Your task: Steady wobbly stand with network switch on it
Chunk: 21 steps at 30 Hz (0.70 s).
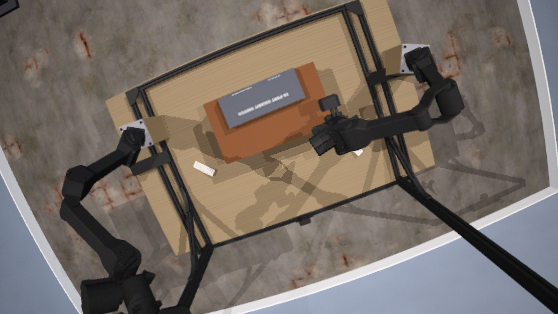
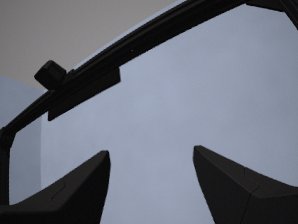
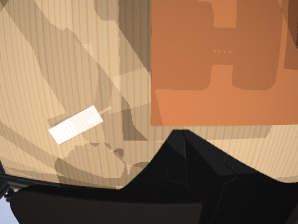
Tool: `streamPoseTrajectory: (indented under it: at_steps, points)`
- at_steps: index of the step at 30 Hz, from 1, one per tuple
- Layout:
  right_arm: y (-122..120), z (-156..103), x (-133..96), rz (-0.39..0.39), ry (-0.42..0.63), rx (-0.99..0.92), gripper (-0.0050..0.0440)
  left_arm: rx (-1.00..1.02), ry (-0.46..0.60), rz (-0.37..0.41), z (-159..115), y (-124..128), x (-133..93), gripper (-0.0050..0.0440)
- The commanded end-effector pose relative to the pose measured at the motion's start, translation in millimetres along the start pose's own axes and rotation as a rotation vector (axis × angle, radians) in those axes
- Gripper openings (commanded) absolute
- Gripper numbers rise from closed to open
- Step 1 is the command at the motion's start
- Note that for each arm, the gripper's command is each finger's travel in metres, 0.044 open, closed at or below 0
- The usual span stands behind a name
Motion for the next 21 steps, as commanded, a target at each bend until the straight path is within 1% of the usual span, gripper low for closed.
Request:
streamPoseTrajectory:
  at_steps: [1,6,7,11,17,21]
  points:
    - [0,0,0,0.0,0.0,0.0,0.0,-0.015,0.13,0.013,-47,7,-1,0.0237]
    - [0,0,0,0.0,0.0,0.0,0.0,-0.015,0.13,0.013,-47,7,-1,0.0237]
    - [0,0,0,0.0,0.0,0.0,0.0,-0.014,0.155,0.02,-54,8,-2,0.0237]
    - [0,0,0,0.0,0.0,0.0,0.0,-0.032,0.314,0.039,-102,14,-12,0.0237]
    - [0,0,0,0.0,0.0,0.0,0.0,-0.06,0.551,0.069,-170,22,-36,0.0237]
    - [0,0,0,0.0,0.0,0.0,0.0,-0.06,0.551,0.069,-170,22,-36,0.0237]
Point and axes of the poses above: on each arm, the point midway between the two fingers, 35 mm back from their tips, its own x axis out along the fingers, its own y axis across the jaws, z = x × y, the point moved 9 cm from there along -x, back along the fingers, and after that the axes turned 5 degrees about -x, right-handed, at the moved point
